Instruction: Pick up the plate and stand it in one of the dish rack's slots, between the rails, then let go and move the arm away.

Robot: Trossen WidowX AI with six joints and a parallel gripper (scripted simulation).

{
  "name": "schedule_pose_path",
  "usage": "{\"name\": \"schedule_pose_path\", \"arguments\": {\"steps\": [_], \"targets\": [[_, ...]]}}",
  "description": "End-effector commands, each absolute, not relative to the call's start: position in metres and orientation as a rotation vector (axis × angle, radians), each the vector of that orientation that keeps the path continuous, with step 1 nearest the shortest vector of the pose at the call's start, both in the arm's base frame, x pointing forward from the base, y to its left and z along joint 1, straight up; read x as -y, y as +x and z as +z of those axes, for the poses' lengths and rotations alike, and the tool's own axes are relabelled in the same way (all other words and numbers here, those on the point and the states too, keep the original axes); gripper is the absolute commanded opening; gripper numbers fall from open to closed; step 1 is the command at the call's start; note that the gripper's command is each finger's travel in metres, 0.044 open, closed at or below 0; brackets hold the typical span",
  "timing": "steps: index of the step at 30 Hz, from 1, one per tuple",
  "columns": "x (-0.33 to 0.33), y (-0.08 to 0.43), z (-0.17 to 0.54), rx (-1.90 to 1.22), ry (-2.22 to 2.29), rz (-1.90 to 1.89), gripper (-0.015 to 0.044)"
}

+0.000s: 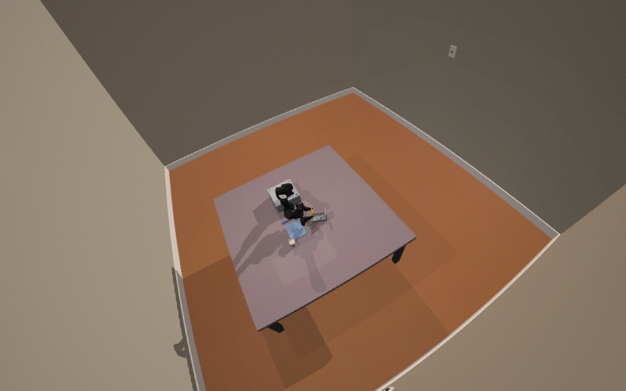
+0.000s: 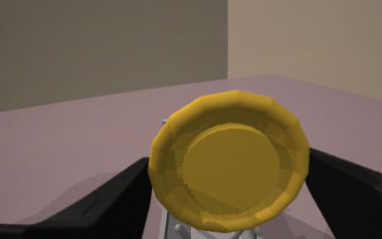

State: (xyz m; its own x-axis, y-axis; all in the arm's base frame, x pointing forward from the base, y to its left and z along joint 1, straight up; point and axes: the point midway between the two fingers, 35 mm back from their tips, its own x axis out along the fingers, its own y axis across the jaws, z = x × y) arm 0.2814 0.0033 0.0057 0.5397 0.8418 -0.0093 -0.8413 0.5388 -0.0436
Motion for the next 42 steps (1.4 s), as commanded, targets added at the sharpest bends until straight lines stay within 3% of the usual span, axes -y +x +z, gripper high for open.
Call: {"name": "schedule_pose_path", "arguments": {"steps": [1, 29, 42], "targets": [[-0.007, 0.283, -0.004, 0.017, -0.066, 1.003, 0.0000], [-0.014, 0.281, -0.035, 0.015, -0.073, 1.020, 0.0000], [-0.014, 0.281, -0.035, 0.016, -0.076, 1.020, 0.0341]]}}
